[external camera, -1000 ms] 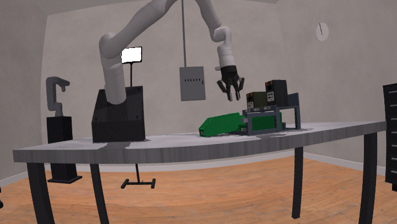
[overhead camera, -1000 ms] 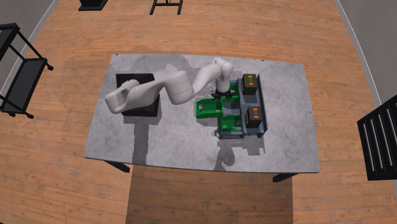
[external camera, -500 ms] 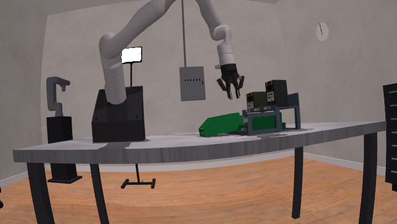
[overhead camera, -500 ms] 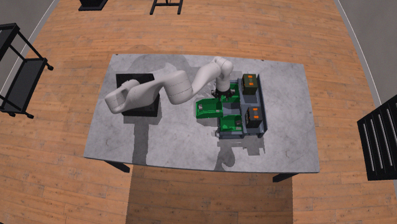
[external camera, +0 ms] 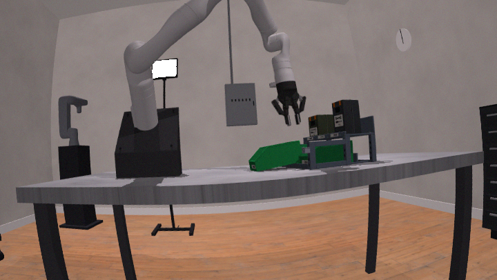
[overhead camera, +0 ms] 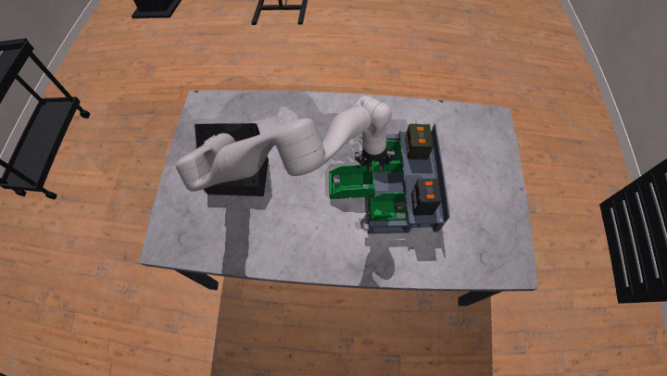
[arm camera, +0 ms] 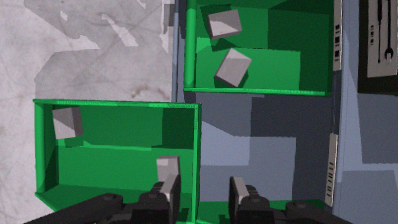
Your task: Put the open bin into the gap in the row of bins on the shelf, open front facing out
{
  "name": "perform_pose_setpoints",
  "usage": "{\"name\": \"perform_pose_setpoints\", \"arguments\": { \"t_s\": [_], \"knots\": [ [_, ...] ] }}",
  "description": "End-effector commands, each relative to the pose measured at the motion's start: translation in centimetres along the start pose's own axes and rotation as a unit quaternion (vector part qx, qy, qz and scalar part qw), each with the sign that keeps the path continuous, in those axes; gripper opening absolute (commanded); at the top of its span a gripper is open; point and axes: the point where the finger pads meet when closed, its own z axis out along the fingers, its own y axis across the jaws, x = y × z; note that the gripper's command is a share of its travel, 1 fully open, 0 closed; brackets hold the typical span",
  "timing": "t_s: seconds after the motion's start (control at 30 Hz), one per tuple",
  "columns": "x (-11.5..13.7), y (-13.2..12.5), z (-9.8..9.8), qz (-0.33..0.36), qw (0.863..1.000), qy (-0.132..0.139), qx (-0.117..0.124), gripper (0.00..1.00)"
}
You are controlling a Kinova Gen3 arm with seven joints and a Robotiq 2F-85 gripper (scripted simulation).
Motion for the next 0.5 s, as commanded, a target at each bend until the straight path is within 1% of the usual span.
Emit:
{"name": "perform_pose_setpoints", "arguments": {
  "t_s": [0.0, 0.3, 0.47],
  "knots": [
    [0.04, 0.07, -0.06, 0.0, 1.0, 0.001, -0.001, 0.39],
    [0.04, 0.07, -0.06, 0.0, 1.0, 0.001, -0.001, 0.39],
    [0.04, 0.03, 0.26, 0.0, 1.0, 0.001, -0.001, 0.39]
  ]
}}
